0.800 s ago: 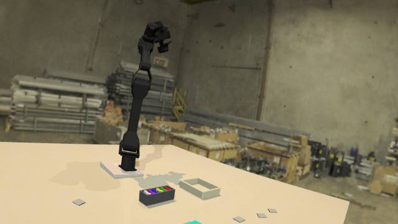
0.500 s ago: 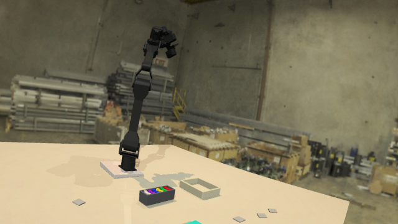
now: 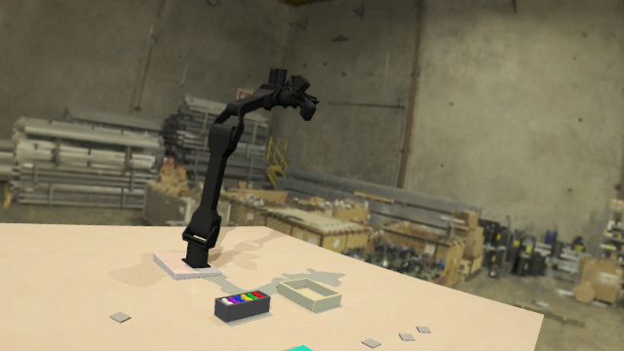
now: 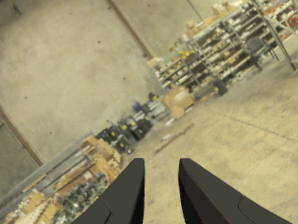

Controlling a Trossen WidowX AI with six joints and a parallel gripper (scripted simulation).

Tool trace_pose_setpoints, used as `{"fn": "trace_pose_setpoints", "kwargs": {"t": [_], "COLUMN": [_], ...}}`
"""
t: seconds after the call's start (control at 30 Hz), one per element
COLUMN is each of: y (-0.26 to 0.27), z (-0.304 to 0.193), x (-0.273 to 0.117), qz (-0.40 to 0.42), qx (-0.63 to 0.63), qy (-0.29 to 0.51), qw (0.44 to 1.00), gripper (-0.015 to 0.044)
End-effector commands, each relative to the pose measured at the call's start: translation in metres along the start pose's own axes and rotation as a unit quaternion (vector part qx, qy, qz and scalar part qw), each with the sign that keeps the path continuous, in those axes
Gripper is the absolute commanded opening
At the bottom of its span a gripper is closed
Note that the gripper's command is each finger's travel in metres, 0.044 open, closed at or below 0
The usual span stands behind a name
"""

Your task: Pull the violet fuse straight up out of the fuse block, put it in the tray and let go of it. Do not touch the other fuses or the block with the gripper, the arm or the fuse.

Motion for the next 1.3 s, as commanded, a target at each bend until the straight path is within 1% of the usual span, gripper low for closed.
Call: {"fn": "trace_pose_setpoints", "kwargs": {"t": [0.0,0.17,0.3,0.43,0.6,0.77,0.9,1.07,1.27], "y": [-0.061,-0.136,-0.2,-0.264,-0.34,-0.412,-0.464,-0.521,-0.571], "z": [-0.011,-0.021,-0.028,-0.032,-0.036,-0.038,-0.038,-0.039,-0.044], "x": [0.024,0.04,0.043,0.037,0.017,-0.016,-0.053,-0.109,-0.19], "qz": [-0.058,-0.125,-0.184,-0.239,-0.304,-0.362,-0.406,-0.456,-0.505], "qx": [-0.085,-0.163,-0.208,-0.241,-0.265,-0.271,-0.262,-0.233,-0.181], "qy": [0.026,0.066,0.105,0.148,0.205,0.264,0.311,0.364,0.427], "qw": [0.994,0.977,0.955,0.929,0.892,0.852,0.819,0.777,0.728], "gripper": [0.0067,0.0067,0.0067,0.0067,0.0067,0.0067,0.0067,0.0067,0.0067]}}
Point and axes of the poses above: the point midway between the two fingers, 35 mm back from their tips, its own x axis out along the fingers, its own y axis across the jaws, z = x × y, the point moved 1 cm from there along -x, back along the fingers, and after that the axes turned 12 degrees about -x, right-handed, at the moved point
